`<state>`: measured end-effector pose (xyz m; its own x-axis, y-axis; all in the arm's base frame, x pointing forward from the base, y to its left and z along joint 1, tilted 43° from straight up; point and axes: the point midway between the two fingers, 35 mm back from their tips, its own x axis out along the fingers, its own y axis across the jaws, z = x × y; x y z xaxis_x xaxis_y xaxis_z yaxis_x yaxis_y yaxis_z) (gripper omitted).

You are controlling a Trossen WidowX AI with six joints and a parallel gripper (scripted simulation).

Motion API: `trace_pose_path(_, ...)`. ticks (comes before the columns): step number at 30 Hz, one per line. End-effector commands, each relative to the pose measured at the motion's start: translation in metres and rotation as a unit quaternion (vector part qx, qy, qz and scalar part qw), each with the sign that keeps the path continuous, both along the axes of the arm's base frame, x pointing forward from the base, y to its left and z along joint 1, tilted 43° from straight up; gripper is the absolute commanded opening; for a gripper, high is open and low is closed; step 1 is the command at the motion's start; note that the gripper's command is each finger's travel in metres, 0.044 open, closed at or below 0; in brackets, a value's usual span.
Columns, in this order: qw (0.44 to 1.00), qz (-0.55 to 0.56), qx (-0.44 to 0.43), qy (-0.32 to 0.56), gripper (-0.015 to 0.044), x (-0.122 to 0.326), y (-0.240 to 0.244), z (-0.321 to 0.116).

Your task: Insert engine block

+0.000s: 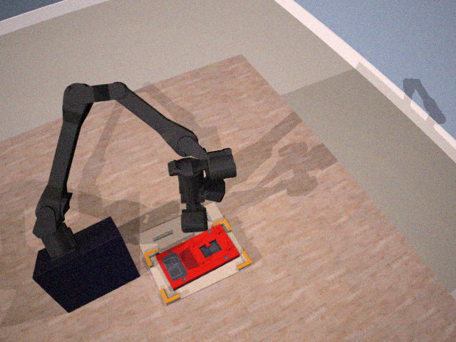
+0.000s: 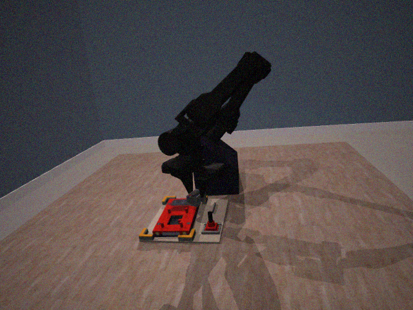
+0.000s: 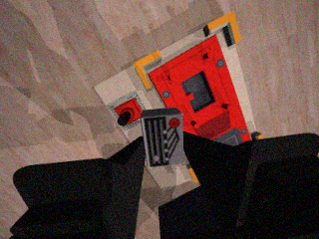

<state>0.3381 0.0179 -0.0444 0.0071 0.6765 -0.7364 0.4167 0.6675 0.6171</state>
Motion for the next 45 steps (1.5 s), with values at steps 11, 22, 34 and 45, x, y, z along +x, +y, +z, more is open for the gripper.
trace_pose_path(11,0.993,0.086,-0.002,-0.080,0.0000,0.005,-0.019,-0.041)
trace_pose_path(22,0.978,0.152,-0.002,-0.141,0.0000,0.003,-0.032,-0.073)
trace_pose_path(34,0.973,0.168,-0.002,-0.156,0.0158,0.002,-0.032,-0.075)
trace_pose_path(45,0.976,0.160,-0.002,-0.149,0.0158,0.002,-0.032,-0.075)
